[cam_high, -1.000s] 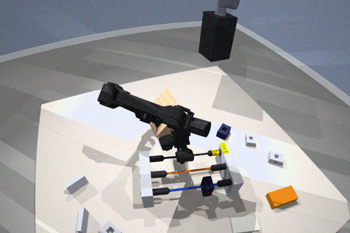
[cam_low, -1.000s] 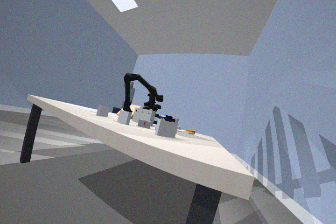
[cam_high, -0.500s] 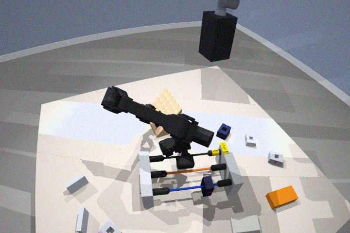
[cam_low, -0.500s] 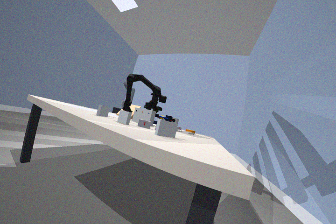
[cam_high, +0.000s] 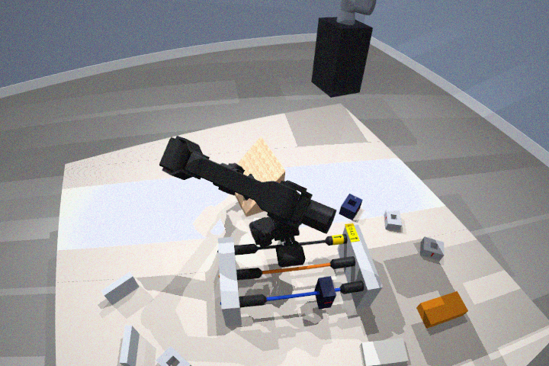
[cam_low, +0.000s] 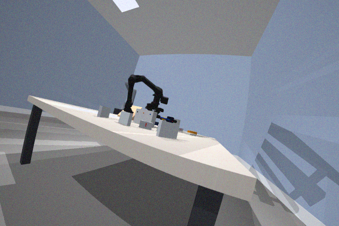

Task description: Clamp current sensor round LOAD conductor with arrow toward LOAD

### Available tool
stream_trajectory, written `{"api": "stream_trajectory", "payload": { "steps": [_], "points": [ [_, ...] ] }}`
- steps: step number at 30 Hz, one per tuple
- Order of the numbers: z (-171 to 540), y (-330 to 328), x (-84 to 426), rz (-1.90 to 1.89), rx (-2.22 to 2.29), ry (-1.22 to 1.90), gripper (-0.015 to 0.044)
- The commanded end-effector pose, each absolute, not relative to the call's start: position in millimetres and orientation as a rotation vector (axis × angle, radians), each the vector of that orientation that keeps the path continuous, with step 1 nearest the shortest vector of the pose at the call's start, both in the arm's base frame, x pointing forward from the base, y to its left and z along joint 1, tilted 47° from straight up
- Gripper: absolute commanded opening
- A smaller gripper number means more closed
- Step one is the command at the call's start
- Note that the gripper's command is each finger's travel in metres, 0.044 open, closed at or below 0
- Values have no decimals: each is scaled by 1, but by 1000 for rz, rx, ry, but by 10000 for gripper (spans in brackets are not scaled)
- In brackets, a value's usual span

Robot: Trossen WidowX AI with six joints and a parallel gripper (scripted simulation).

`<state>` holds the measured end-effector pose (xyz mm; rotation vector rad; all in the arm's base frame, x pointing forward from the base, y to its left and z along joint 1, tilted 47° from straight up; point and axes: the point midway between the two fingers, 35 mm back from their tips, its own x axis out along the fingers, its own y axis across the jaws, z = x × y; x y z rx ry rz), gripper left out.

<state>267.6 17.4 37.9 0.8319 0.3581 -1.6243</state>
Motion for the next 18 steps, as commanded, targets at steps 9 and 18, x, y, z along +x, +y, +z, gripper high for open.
{"api": "stream_trajectory", "payload": {
  "steps": [9, 18],
  "points": [
    [38, 17, 268, -1624, 832, 357, 251],
    [38, 17, 268, -1624, 832, 357, 251]
  ]
}}
